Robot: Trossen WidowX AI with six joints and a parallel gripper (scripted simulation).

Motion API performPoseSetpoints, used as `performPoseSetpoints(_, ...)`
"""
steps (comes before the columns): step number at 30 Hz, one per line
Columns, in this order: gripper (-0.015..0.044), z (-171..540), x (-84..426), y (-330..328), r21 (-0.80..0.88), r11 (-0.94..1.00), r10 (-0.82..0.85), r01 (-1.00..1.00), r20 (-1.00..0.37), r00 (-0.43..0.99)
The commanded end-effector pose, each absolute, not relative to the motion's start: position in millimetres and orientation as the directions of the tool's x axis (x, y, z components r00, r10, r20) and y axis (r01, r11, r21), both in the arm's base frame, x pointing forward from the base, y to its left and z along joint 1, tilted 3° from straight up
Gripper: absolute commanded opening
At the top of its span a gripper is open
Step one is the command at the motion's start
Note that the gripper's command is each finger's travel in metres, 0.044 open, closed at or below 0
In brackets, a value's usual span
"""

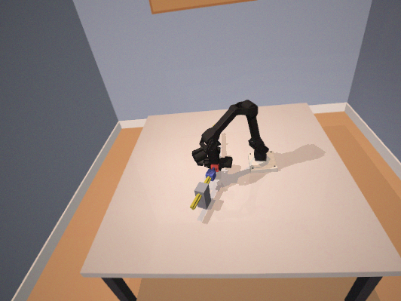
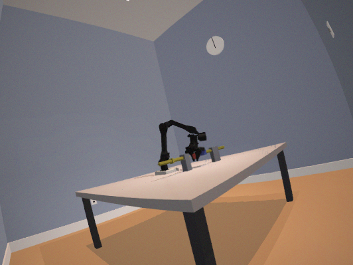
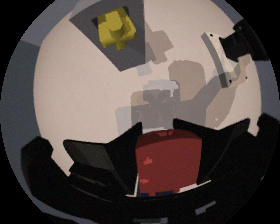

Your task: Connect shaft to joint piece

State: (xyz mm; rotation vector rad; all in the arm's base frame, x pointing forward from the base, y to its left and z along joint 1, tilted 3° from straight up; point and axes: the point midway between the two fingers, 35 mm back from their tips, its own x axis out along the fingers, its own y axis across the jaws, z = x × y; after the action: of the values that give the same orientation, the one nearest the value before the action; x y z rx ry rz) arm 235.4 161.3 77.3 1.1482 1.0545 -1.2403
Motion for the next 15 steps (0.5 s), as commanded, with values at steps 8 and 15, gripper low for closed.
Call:
performPoseSetpoints(8,0.0000,78.0,235.9,160.9,0.062,-0.003,-0.156,0.998,-0.986,0.061)
performPoseSetpoints(15,0.0000,78.0,235.8,160.9,0.062,-0.005,-0.156,0.998,-0.986,0.060)
